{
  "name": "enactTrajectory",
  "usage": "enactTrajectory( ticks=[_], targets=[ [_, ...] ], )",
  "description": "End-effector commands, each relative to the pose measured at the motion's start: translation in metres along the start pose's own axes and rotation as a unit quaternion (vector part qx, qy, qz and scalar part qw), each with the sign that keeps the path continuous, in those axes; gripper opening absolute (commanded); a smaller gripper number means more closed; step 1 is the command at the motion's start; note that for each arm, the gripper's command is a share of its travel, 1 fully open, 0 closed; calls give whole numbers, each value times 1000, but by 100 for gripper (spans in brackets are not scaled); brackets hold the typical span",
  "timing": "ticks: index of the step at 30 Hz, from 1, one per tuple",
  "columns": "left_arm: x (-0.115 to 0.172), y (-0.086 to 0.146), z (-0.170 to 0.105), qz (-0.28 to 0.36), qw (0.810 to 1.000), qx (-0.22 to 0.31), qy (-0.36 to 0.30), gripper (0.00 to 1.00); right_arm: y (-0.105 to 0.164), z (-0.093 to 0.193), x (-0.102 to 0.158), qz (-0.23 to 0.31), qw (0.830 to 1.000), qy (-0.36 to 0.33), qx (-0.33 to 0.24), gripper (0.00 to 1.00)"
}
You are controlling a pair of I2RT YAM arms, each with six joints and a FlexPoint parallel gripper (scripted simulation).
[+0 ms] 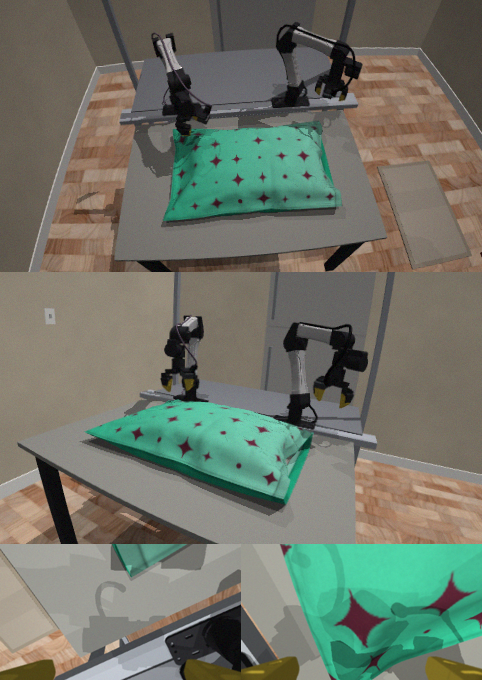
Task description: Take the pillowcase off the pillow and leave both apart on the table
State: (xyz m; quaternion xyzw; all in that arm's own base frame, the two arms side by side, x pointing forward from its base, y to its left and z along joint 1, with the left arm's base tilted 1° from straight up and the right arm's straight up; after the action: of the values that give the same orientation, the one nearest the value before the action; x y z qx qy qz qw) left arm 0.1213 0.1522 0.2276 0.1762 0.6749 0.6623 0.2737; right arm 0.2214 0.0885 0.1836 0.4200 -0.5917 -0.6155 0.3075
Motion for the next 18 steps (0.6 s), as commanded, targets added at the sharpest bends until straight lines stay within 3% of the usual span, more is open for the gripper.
enactTrajectory(
  ticks=[1,18],
  targets=[
    [0,3,1,0,1000,-7,0,100,18,-4,-5,-13,1000,-1,11,100],
    [0,3,1,0,1000,-7,0,100,54,-7,-11,-8,1000,-1,6,100]
  ],
)
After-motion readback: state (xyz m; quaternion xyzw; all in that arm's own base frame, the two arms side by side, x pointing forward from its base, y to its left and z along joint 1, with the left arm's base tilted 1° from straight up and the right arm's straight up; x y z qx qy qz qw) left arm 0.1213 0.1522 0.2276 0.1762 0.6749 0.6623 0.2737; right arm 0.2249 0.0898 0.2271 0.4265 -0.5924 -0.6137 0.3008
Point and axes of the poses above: on each arm, the point where the finger pads meet when closed, its own y axis back along the fingers, its own z axis across the jaws, x = y × z, the point moved 6 cm from there along y, back along the fingers, and after that the axes turned 10 degrees about -y, right-handed, at the moved point
